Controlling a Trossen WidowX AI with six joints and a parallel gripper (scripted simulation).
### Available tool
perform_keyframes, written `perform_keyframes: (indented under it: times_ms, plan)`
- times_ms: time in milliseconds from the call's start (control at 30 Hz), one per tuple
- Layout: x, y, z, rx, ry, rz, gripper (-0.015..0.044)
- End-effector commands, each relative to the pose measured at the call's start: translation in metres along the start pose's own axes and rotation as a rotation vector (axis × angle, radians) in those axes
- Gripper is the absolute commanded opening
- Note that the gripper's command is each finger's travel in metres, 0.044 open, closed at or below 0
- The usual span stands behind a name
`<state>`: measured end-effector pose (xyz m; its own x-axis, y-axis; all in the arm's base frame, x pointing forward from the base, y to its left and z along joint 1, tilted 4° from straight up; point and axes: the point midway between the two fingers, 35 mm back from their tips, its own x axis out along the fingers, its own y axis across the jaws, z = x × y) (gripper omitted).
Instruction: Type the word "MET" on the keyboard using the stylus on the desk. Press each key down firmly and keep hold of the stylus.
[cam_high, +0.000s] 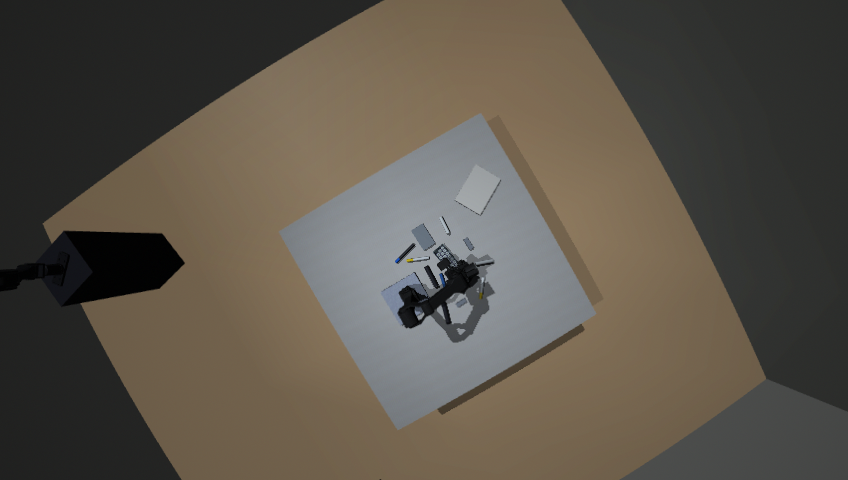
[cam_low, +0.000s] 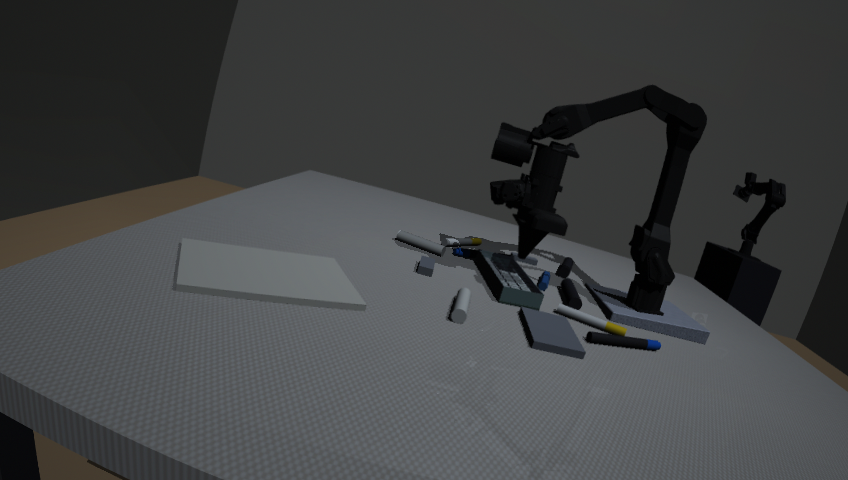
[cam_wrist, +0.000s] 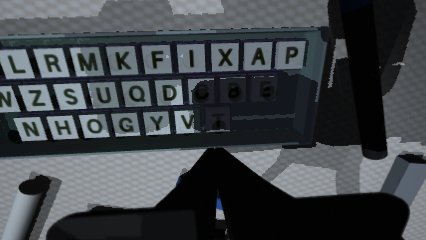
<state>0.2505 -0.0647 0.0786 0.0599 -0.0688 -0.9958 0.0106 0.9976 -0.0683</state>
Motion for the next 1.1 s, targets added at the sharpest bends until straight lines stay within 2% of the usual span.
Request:
perform_keyframes:
  times_ms: [0, 267, 633, 767, 833, 1067]
  plan:
    - [0.001, 0.003, -0.001, 0.005, 0.004, 0.003, 0.0]
    - [0.001, 0.079, -0.001, 0.005, 0.004, 0.009, 0.0]
    - [-0.001, 0.081, -0.001, 0.005, 0.004, 0.009, 0.0]
    - [-0.049, 0.081, 0.0, 0.005, 0.004, 0.009, 0.0]
    - [-0.059, 0.081, -0.001, 0.005, 0.004, 0.009, 0.0]
    - [-0.052, 0.081, 0.002, 0.002, -0.01, 0.016, 0.0]
